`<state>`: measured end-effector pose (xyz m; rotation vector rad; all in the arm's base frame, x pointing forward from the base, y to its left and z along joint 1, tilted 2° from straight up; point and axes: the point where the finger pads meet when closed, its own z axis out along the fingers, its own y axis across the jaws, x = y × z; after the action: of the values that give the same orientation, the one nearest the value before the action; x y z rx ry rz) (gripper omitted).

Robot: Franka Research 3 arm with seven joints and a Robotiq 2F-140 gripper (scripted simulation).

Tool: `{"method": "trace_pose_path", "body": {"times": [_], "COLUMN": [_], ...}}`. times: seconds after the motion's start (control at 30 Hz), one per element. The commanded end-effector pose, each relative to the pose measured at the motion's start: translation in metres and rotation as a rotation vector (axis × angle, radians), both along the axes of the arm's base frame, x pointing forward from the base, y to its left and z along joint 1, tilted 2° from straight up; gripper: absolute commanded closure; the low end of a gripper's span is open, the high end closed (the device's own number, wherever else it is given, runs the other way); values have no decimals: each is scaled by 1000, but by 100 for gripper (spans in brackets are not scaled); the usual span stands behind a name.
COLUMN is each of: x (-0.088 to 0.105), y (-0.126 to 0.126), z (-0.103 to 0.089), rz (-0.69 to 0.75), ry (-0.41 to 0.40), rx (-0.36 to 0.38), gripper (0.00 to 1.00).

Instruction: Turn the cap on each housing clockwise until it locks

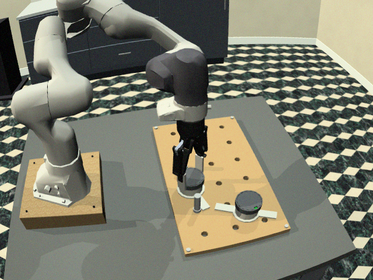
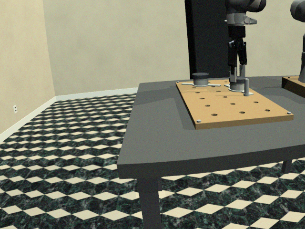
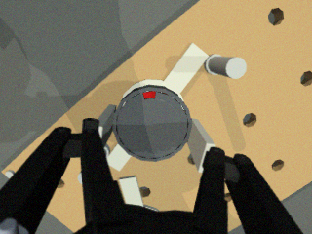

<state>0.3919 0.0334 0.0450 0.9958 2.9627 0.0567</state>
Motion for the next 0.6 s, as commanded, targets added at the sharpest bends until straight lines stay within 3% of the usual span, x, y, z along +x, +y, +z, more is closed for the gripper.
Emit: {"method": "trace_pose_path", "body": {"times": [0.0,0.13,0.17,0.57], "x": [0,0,0,0], "y": [3,3,3,3], "z": [-1,-1,-1,-1], "rz": [-8,-8,-8,-8], "ry": [3,3,3,3], "rx": [7,7,7,7], "gripper": [90,90,22,22]}}
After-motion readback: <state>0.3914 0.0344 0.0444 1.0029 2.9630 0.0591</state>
